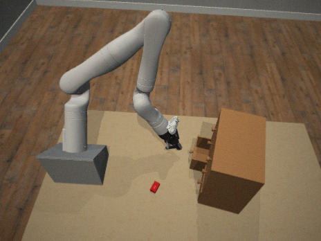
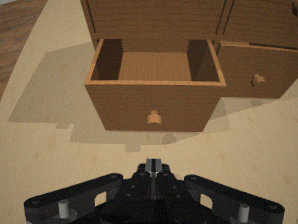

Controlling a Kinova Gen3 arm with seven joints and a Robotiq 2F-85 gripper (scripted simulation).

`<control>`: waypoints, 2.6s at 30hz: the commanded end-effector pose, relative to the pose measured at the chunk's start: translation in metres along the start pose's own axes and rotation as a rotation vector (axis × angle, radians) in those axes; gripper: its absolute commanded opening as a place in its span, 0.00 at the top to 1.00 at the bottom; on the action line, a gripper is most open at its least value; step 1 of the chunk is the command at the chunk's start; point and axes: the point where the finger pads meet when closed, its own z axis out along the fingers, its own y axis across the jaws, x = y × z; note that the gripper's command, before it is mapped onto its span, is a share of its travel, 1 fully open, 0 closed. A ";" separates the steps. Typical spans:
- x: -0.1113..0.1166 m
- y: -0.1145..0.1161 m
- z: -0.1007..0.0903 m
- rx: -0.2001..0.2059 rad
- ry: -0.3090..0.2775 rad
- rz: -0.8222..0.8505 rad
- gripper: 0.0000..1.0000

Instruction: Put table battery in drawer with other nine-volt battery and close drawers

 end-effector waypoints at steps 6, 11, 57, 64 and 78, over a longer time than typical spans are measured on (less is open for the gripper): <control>0.001 0.000 0.000 0.000 0.002 0.000 1.00; 0.001 0.000 0.000 0.000 0.002 0.000 1.00; 0.026 0.000 0.017 0.000 0.002 0.000 1.00; 0.033 0.000 0.022 0.000 0.002 0.000 1.00; 0.053 0.000 0.036 0.000 0.002 0.000 1.00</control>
